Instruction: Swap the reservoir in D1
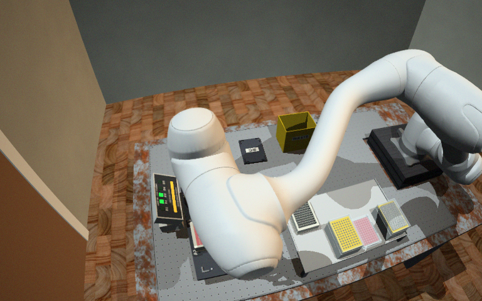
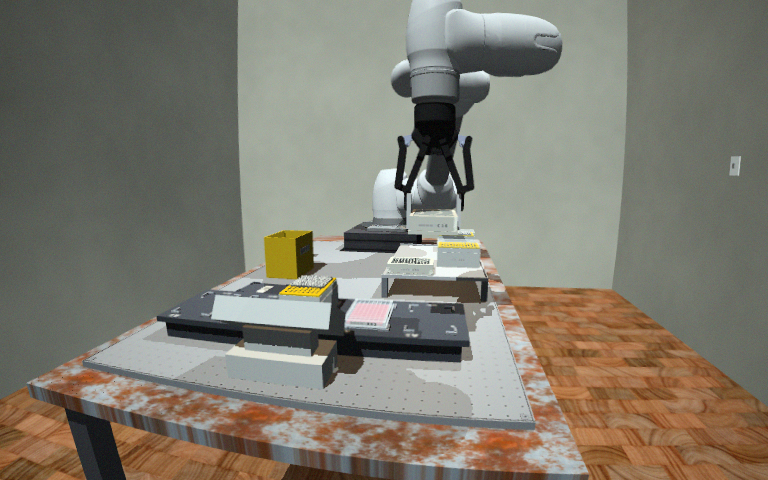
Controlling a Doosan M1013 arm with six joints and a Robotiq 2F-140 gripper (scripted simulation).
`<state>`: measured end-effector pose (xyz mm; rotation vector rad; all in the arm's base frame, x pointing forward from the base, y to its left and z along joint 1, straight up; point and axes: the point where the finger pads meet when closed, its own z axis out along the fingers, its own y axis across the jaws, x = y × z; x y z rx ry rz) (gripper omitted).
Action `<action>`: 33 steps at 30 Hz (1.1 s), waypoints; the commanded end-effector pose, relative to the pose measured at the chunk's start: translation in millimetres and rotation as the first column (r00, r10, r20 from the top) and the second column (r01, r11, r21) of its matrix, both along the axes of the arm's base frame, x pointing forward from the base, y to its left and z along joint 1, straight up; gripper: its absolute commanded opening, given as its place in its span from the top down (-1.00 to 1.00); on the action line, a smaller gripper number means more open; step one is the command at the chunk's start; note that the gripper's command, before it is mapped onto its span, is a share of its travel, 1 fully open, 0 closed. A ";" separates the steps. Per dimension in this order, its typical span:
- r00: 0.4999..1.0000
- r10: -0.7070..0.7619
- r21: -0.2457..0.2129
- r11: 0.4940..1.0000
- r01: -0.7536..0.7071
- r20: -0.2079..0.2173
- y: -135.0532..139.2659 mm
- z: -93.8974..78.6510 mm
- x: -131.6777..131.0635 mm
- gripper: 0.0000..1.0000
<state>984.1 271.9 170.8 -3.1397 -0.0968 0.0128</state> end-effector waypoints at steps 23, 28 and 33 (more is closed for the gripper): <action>1.000 0.000 0.000 1.000 0.000 0.000 0.0 -37.7 -0.3 1.00; 1.000 0.000 0.000 1.000 0.000 0.000 0.0 -46.0 -0.4 1.00; 1.000 0.000 0.000 1.000 0.000 0.000 0.0 -51.0 -0.4 1.00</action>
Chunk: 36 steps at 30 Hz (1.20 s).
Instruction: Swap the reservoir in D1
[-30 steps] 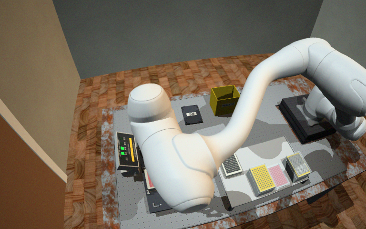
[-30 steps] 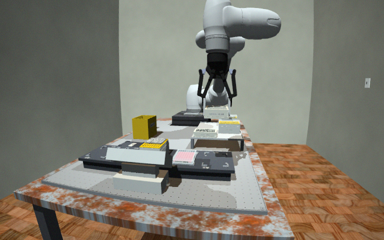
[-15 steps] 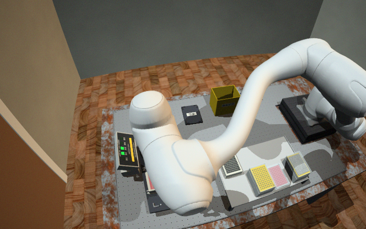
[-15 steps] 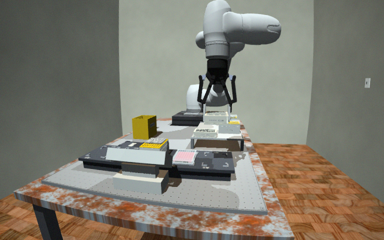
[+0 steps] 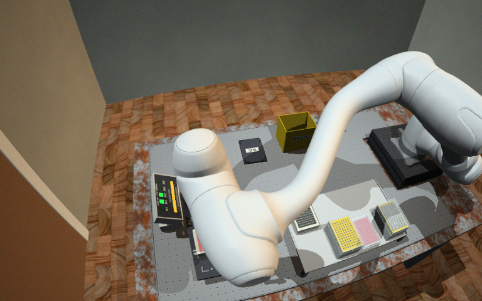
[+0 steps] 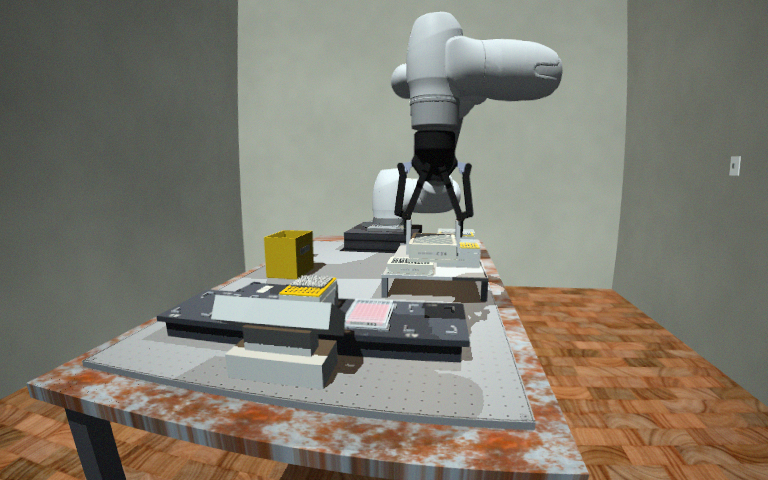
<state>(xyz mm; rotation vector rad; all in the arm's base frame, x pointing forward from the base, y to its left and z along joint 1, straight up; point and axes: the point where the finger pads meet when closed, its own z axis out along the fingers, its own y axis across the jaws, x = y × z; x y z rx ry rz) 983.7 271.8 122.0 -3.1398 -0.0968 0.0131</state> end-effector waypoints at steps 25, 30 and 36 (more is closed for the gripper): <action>1.000 0.000 0.000 1.000 0.000 0.000 0.0 -40.5 -0.3 1.00; 1.000 0.000 0.000 1.000 0.000 0.000 0.0 -48.8 -0.4 1.00; 1.000 0.000 0.000 1.000 0.000 0.000 0.0 -55.5 -0.4 1.00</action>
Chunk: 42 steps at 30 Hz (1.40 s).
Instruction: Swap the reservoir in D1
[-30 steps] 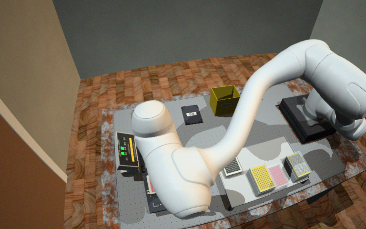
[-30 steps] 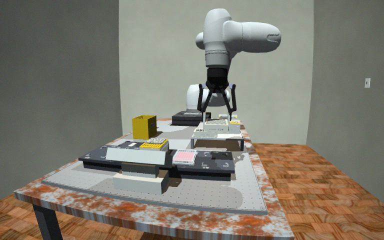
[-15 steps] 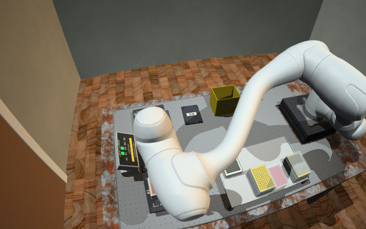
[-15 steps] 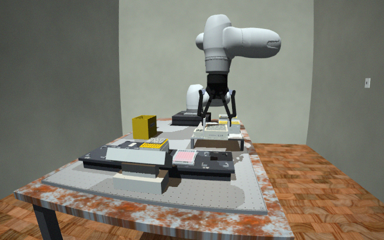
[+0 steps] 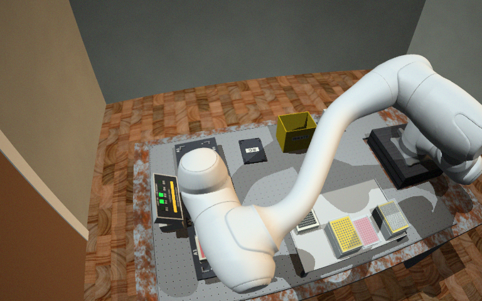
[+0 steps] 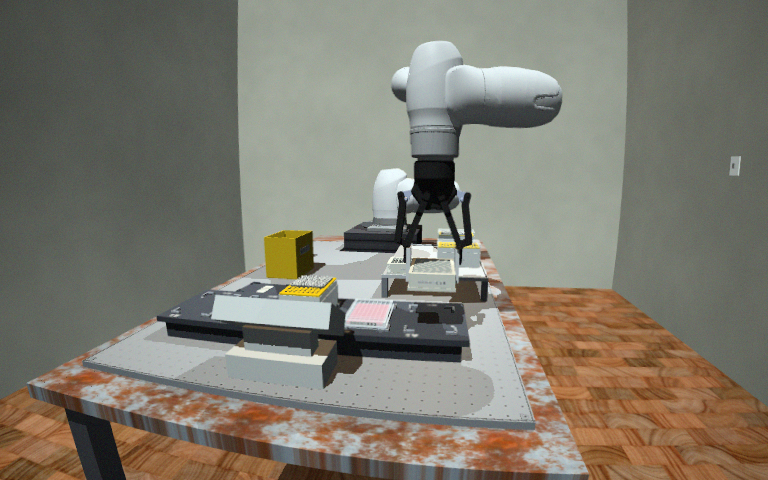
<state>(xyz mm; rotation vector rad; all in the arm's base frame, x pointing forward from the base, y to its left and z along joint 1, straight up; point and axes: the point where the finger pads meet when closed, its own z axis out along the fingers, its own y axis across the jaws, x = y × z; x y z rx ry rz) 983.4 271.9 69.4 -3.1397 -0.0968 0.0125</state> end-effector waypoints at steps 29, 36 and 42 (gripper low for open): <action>1.000 0.000 0.000 1.000 0.000 0.000 0.0 -46.3 -0.4 1.00; 1.000 0.000 0.000 1.000 0.000 0.000 0.0 -56.3 -0.5 1.00; 1.000 0.000 0.000 1.000 0.000 0.000 0.0 -66.3 -0.6 1.00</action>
